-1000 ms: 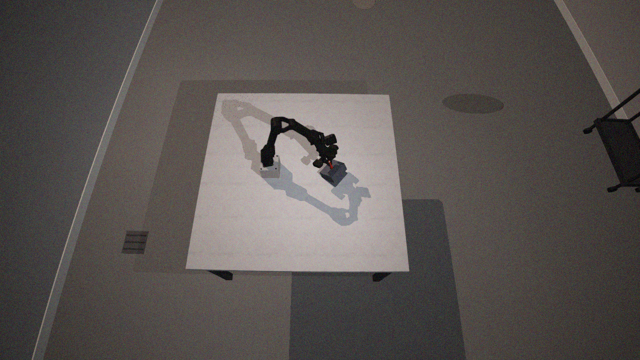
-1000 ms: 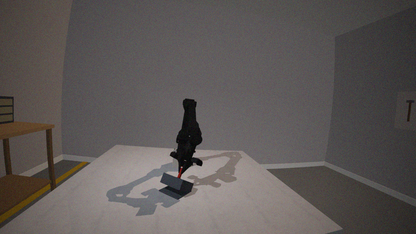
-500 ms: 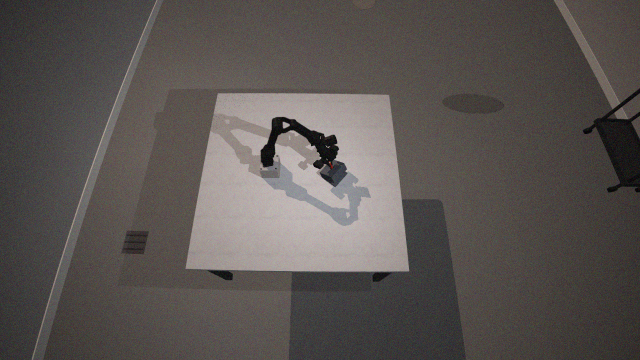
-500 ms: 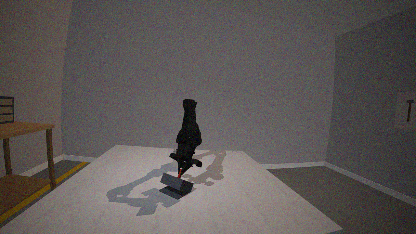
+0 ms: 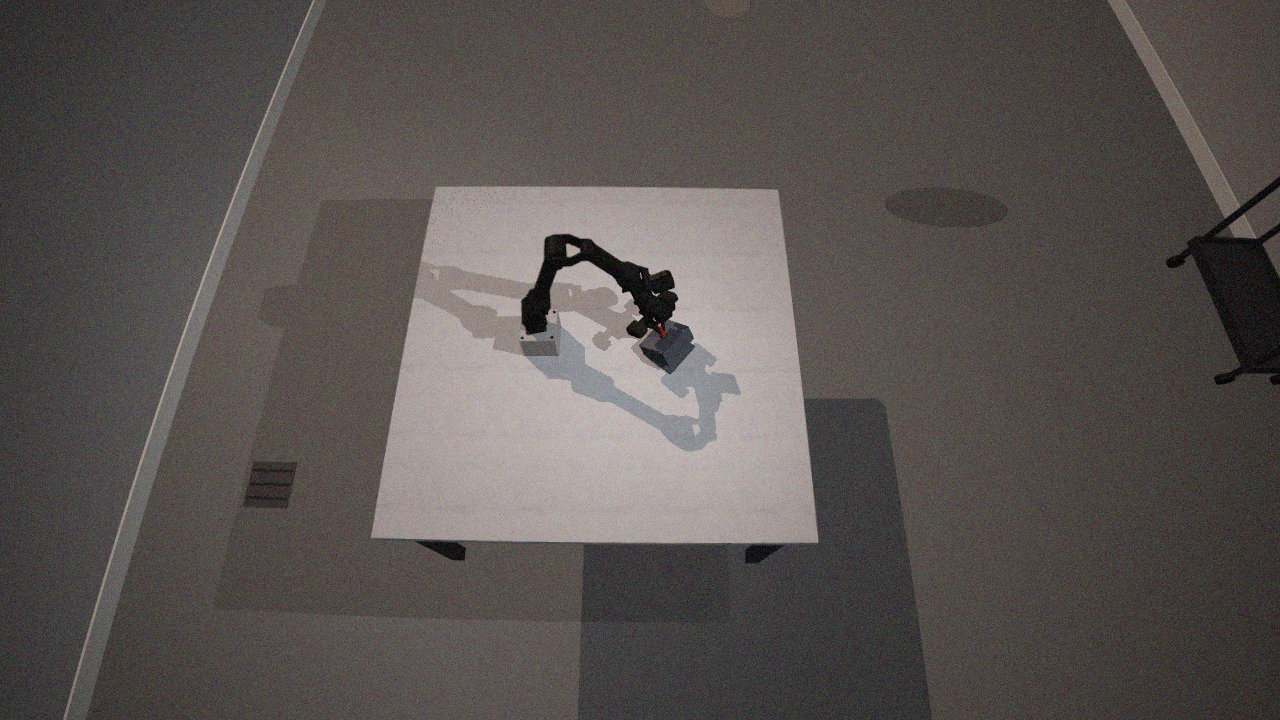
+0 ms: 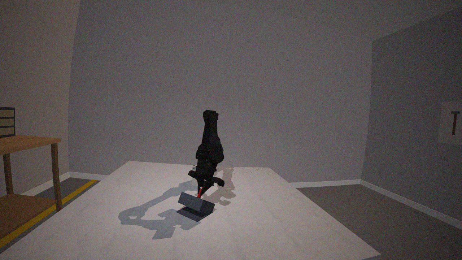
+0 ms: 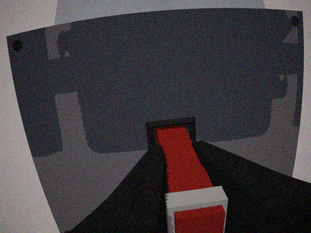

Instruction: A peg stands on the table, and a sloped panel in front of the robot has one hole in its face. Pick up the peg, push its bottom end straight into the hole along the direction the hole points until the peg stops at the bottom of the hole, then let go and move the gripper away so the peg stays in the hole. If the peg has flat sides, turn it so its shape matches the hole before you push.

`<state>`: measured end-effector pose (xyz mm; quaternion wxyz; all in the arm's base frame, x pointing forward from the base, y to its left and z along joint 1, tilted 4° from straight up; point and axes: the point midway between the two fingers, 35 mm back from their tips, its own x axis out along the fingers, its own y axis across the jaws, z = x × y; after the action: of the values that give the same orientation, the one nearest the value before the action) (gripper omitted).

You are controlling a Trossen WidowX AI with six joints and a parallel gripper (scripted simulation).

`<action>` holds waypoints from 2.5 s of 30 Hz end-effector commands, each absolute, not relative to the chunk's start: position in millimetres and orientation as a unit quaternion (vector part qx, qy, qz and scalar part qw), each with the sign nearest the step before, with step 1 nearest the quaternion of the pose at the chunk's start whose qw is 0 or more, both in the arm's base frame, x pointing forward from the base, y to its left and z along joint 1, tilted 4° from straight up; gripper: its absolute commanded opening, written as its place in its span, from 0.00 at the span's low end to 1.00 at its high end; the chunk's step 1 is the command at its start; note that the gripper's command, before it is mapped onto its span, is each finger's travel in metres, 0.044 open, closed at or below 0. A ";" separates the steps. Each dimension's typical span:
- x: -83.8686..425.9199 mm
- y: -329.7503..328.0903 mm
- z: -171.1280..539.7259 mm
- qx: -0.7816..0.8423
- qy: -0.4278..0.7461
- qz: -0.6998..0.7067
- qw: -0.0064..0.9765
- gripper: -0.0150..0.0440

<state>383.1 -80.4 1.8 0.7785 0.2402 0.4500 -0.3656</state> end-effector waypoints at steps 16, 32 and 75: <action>382.8 -79.3 4.8 0.240 0.450 -0.365 0.779 0.97; 376.5 -68.7 29.9 0.240 0.453 -0.364 0.778 1.00; 350.0 -39.2 93.6 0.237 0.458 -0.361 0.777 1.00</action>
<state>350.4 -40.6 86.4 0.7749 0.2347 0.4635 -0.3601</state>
